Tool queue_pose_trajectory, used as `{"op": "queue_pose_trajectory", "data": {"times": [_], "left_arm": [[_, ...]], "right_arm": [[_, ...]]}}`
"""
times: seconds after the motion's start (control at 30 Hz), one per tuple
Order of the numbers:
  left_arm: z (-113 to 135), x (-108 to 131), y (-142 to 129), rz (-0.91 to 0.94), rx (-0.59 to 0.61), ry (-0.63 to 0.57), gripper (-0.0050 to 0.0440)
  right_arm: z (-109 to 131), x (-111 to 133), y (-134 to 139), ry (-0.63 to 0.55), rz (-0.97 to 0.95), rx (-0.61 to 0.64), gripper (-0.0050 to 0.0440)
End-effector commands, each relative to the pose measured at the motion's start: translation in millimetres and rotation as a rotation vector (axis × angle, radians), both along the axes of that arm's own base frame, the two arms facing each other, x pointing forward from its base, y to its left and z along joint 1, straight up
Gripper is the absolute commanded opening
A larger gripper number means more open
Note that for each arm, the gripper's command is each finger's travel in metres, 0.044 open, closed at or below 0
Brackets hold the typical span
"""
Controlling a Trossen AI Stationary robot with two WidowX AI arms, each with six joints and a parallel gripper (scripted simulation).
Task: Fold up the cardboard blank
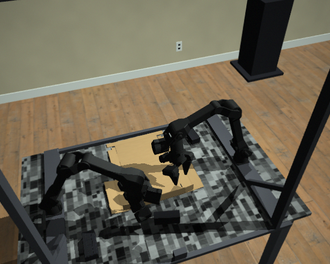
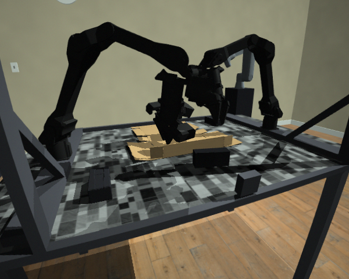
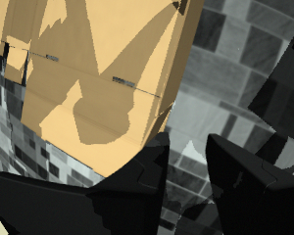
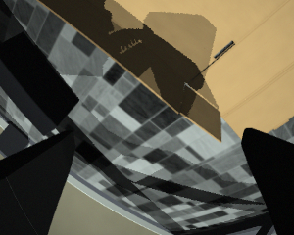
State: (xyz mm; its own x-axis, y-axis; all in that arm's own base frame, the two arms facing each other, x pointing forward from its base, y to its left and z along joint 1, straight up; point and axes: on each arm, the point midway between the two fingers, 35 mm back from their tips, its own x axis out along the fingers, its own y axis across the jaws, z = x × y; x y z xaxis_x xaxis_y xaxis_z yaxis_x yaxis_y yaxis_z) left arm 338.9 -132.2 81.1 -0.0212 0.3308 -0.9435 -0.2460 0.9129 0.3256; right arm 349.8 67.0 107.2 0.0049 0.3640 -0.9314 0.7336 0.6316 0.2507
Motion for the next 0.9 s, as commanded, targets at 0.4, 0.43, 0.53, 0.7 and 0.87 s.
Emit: {"op": "queue_pose_trajectory", "data": {"times": [0.4,0.43,0.53,0.7,0.87], "left_arm": [[6,12,21,0.241,-0.092,-0.103,0.0098],[5,13,22,0.259,-0.097,-0.108,0.0098],[4,15,26,0.305,-0.111,-0.121,0.0098],[3,18,33,0.381,-0.134,-0.142,0.0098],[2,21,39,0.443,-0.152,-0.159,0.0098]], "right_arm": [[22,-38,1,-0.284,0.752,-0.078,0.0440],[22,-41,1,-0.299,0.801,-0.083,0.0440],[24,-49,1,-0.342,0.945,-0.095,0.0440],[27,-61,0,-0.409,1.189,-0.114,0.0440],[29,-71,-1,-0.459,1.385,-0.126,0.0440]]}}
